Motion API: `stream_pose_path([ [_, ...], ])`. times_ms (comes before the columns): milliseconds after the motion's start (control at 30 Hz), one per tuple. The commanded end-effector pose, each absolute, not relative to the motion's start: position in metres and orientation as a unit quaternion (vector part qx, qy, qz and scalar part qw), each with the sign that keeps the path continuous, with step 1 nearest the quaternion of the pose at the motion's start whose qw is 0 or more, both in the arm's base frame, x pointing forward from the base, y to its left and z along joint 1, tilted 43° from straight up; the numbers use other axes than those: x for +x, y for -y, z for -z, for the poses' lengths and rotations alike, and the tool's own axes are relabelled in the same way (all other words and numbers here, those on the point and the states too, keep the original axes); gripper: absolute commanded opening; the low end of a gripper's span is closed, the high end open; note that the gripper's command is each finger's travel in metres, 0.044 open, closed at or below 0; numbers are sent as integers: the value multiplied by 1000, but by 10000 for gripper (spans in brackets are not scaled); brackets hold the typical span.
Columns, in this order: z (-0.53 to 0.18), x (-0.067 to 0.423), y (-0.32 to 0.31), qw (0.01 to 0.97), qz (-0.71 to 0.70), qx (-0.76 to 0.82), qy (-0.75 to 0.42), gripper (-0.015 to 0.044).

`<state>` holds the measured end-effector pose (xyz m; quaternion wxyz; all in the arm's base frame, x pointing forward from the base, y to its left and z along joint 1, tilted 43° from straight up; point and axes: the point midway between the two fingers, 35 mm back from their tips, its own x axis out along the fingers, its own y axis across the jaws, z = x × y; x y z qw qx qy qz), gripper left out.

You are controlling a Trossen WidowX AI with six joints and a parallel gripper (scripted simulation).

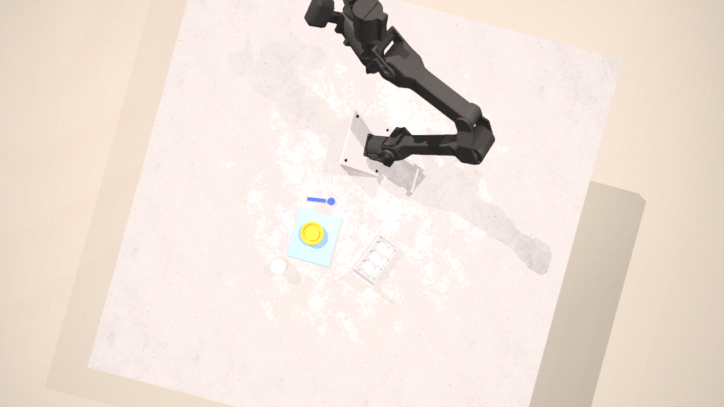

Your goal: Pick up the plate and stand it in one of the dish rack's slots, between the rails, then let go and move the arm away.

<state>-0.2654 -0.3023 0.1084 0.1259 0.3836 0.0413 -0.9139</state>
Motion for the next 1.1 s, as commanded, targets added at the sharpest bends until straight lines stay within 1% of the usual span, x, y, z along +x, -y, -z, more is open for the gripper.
stream_pose_path([
  [0, -100, -247, 318, 165, 897, 401, -86, 400],
  [500, -77, -165, 362, 318, 804, 437, -250, 400],
  [1067, -54, -61, 382, 473, 634, 442, -423, 400],
])
